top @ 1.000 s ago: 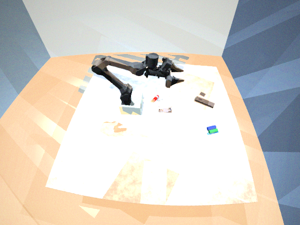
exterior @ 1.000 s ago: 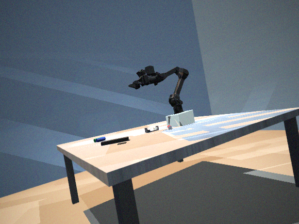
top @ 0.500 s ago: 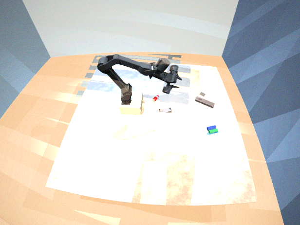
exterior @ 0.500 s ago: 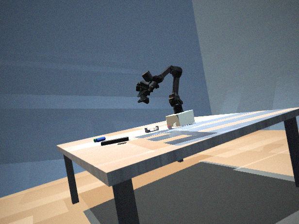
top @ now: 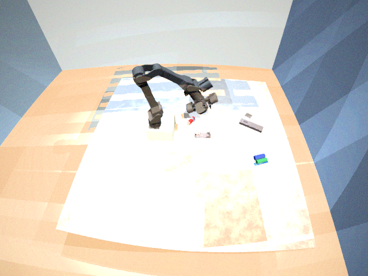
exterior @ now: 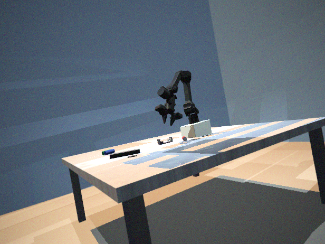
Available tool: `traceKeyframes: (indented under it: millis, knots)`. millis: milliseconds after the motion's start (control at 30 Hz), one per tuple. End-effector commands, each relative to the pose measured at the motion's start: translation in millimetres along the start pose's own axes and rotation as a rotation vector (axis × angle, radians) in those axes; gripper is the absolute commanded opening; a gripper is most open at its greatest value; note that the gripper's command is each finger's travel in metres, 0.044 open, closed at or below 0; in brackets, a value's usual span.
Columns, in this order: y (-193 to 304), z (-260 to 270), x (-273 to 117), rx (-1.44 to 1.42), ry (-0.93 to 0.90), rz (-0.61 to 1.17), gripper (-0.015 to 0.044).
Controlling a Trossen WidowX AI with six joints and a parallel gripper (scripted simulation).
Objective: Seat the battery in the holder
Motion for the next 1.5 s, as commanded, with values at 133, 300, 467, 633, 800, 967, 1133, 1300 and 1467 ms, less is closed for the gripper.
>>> traceKeyframes:
  millis: [133, 300, 467, 633, 800, 967, 1133, 1300, 1467]
  knots:
    - [26, -60, 33, 0.658, 0.367, -0.345, 0.0244]
    - [27, -61, 34, 0.663, 0.369, -0.350, 0.0244]
    - [27, -61, 34, 0.663, 0.369, -0.350, 0.0244]
    - [26, -62, 36, 0.663, 0.369, -0.350, 0.0244]
    - [25, -65, 43, 0.663, 0.369, -0.350, 0.0244]
    - [24, -68, 50, 0.663, 0.369, -0.350, 0.0244]
    - [22, -72, 58, 0.663, 0.369, -0.350, 0.0244]
    - [20, -76, 65, 0.663, 0.369, -0.350, 0.0244]
    - [18, -80, 72, 0.663, 0.369, -0.350, 0.0244]
Point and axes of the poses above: the point midway between the two fingers, 35 mm back from their tips, its own x axis out along the fingers, its own z axis across the jaws, y = z × x, the point moved 10 cm from there along -x, back along the fingers, and after that the axes turned 10 degrees about x, right-handed, at the moved point
